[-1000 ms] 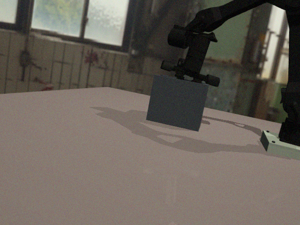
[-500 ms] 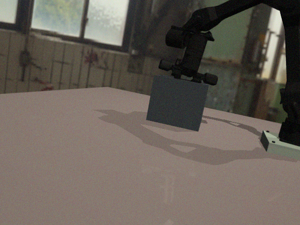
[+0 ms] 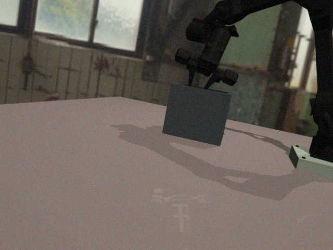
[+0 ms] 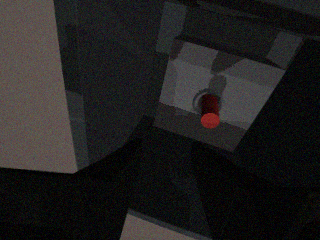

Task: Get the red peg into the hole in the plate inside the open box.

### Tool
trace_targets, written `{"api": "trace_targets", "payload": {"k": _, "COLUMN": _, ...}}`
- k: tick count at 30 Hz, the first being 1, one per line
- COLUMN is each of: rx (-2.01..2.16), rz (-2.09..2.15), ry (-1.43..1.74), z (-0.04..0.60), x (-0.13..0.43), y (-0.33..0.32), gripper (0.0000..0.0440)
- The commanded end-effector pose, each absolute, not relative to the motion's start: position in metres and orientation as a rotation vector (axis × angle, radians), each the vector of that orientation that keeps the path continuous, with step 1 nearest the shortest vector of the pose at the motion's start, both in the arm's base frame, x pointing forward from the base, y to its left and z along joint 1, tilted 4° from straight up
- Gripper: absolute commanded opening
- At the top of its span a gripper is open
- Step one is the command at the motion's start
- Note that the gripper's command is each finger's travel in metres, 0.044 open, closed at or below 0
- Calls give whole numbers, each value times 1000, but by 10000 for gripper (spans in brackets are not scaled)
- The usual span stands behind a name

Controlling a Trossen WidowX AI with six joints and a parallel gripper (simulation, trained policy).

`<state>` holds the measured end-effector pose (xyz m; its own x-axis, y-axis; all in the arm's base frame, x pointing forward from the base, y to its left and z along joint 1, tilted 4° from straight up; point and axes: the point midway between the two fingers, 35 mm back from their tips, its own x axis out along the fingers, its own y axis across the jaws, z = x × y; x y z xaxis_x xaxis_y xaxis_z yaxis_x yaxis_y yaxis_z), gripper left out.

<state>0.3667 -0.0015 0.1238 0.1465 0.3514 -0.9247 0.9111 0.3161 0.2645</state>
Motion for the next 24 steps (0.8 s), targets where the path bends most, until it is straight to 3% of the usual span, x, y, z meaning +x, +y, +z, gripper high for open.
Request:
{"api": "trace_targets", "payload": {"k": 1, "rx": 1273, "rz": -572, "ry": 1425, "z": 132, "x": 371, "y": -1, "gripper": 189}}
{"api": "trace_targets", "payload": {"k": 5, "rx": 1301, "rz": -548, "ry": 1433, "z": 137, "x": 375, "y": -2, "gripper": 203}}
{"api": "trace_targets", "payload": {"k": 24, "rx": 1340, "rz": -432, "ry": 1429, "z": 148, "x": 394, "y": -12, "gripper": 186}}
